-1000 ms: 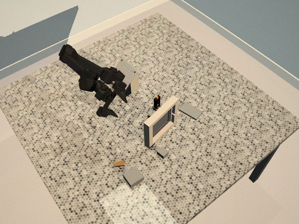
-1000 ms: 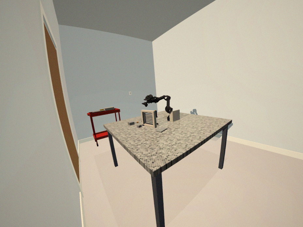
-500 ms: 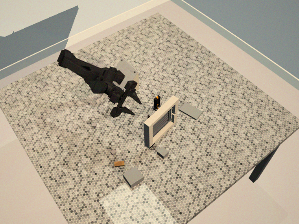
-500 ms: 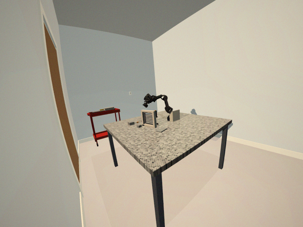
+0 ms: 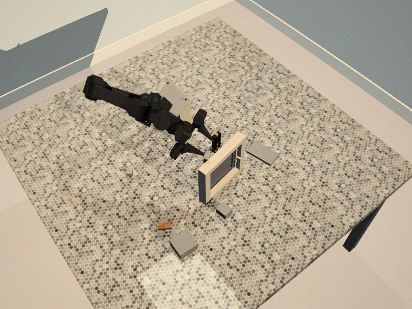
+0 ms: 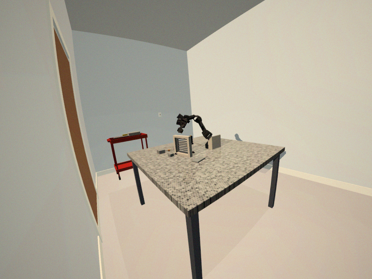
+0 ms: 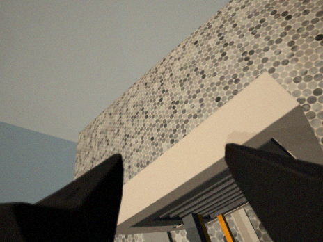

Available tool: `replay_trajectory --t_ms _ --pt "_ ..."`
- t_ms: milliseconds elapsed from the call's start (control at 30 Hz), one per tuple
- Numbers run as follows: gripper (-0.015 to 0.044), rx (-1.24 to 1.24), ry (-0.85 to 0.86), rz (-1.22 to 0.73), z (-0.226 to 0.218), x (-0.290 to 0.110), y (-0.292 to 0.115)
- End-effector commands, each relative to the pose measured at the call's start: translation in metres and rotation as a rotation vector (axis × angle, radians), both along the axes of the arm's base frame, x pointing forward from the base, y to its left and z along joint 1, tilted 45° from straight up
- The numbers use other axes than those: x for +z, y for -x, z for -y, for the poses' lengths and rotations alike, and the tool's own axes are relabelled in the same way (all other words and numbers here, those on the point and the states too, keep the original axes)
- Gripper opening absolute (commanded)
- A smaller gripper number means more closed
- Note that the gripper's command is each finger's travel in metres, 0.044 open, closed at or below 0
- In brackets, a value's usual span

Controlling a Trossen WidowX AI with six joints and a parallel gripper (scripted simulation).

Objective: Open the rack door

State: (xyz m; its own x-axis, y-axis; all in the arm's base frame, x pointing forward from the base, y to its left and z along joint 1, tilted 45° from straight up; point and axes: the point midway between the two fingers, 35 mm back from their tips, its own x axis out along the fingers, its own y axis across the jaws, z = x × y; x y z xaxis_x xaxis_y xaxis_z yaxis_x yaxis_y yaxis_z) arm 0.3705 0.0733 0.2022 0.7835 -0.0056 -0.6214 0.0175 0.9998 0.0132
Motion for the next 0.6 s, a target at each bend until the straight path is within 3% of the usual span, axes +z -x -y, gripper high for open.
replay_trajectory --t_ms 0,567 --pt "0.028 -0.025 0.028 -0.097 -0.008 -0.014 0.0" --pt "0.028 -0.113 0.255 -0.452 -0.033 -0.063 0.017"
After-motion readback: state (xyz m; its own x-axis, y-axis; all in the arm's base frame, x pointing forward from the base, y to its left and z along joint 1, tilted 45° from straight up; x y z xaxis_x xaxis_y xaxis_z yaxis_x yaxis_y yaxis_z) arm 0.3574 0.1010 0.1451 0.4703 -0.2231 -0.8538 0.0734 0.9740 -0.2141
